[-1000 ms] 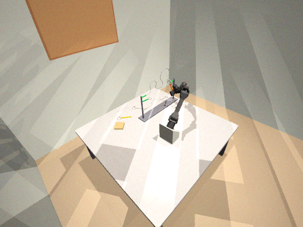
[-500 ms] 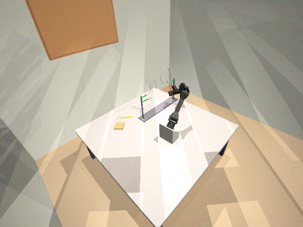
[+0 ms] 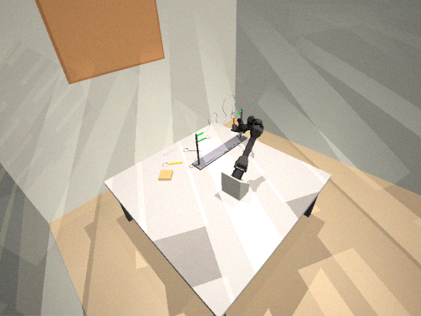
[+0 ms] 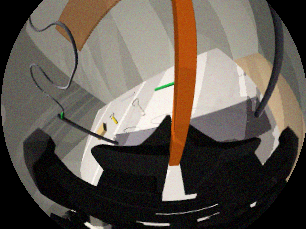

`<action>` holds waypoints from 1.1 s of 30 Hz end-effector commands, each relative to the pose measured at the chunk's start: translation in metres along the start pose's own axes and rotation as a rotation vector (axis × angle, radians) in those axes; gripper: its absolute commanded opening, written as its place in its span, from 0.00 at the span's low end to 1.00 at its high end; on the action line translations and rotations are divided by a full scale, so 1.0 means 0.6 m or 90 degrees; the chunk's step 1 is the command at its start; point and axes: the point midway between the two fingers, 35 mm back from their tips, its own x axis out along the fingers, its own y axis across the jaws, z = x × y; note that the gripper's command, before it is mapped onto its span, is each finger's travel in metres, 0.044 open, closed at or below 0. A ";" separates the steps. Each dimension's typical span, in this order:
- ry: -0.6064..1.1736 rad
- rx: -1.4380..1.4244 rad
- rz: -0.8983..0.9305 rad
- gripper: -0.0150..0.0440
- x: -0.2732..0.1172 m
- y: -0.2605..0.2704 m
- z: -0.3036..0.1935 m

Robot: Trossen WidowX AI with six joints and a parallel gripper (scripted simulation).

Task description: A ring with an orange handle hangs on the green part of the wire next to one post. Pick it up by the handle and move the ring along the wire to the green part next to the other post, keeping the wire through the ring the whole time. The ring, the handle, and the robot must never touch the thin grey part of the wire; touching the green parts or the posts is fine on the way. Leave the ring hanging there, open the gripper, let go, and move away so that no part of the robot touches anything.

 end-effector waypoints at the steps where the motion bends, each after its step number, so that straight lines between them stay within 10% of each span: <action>1: -0.004 0.043 0.028 0.00 -0.002 0.023 0.003; 33: -0.008 0.483 0.274 0.00 -0.046 0.198 0.081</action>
